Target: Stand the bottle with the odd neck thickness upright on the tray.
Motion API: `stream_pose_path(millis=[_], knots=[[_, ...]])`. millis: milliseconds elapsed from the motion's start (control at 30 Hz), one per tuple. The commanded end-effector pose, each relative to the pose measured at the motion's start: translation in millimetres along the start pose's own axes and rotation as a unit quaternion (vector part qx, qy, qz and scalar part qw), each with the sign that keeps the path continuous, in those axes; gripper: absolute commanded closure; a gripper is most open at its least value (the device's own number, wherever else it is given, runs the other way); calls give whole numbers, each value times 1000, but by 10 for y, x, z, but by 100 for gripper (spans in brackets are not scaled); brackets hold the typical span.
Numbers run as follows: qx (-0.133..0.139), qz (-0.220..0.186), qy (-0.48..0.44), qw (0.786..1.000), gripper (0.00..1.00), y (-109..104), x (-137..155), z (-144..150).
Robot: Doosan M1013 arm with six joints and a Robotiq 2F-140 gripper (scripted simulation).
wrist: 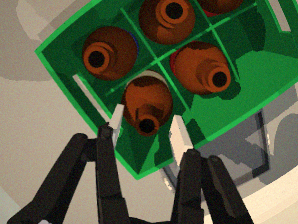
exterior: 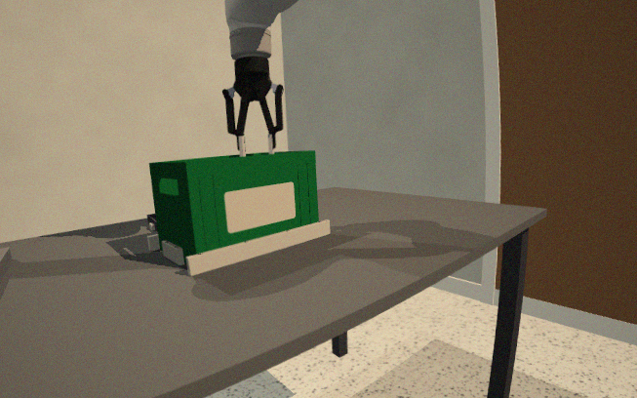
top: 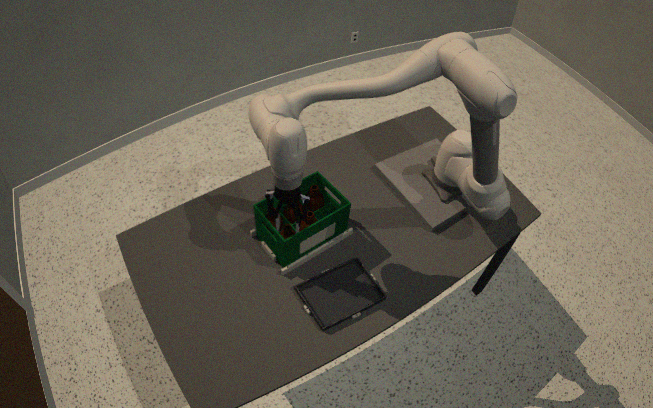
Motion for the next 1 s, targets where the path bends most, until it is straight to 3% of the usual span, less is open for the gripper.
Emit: stream_pose_path(millis=[0, 967], knots=[[0, 0, 0, 1000, 62, 8, 0, 0], [0, 0, 0, 1000, 62, 76, 0, 0]])
Point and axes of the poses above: the point where the finger pads meet when closed, its own y axis out along the fingers, its own z axis across the jaws, x = y × z, the point moved 1 cm from there along -y, back along the fingers, and after that the axes turned 11 degrees about y, right-handed, at the moved point
